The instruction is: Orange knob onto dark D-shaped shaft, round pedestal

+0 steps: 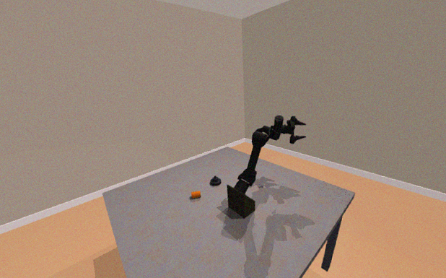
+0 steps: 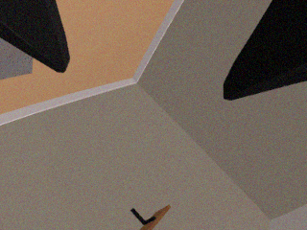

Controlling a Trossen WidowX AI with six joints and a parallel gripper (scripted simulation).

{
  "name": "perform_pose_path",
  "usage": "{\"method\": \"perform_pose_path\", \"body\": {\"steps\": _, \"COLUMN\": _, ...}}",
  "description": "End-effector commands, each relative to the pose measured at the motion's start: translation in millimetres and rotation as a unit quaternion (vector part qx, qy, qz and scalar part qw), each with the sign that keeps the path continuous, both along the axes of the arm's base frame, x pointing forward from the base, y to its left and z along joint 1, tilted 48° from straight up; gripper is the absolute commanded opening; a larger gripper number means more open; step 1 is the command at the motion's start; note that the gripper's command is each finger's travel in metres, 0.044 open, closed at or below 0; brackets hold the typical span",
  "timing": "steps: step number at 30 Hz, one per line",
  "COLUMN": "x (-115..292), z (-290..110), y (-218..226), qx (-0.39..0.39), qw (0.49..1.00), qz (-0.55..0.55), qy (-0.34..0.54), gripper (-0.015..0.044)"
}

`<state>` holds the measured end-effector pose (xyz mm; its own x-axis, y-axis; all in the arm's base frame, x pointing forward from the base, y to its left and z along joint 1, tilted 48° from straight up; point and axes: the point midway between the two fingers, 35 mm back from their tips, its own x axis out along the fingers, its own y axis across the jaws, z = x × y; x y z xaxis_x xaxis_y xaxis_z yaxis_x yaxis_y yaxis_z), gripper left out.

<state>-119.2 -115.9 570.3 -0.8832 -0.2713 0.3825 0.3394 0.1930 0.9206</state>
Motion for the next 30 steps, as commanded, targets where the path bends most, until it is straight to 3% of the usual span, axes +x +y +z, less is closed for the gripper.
{"method": "perform_pose_path", "body": {"steps": 1, "x": 33, "z": -8, "y": -69, "qx": 0.110, "qw": 0.991, "qz": 0.053, "qy": 0.048, "gripper": 0.0440}}
{"method": "perform_pose_path", "body": {"steps": 8, "x": 126, "z": -44, "y": -169, "qx": 0.280, "qw": 0.932, "qz": 0.163, "qy": 0.160, "gripper": 0.0440}}
{"method": "perform_pose_path", "body": {"steps": 15, "x": 242, "z": -104, "y": -222, "qx": 0.408, "qw": 0.828, "qz": 0.257, "qy": 0.286, "gripper": 0.0440}}
{"method": "perform_pose_path", "body": {"steps": 22, "x": 358, "z": -181, "y": -225, "qx": 0.497, "qw": 0.691, "qz": 0.322, "qy": 0.415, "gripper": 0.0440}}
{"method": "perform_pose_path", "body": {"steps": 30, "x": 470, "z": -287, "y": -184, "qx": 0.562, "qw": 0.488, "qz": 0.342, "qy": 0.573, "gripper": 0.0440}}
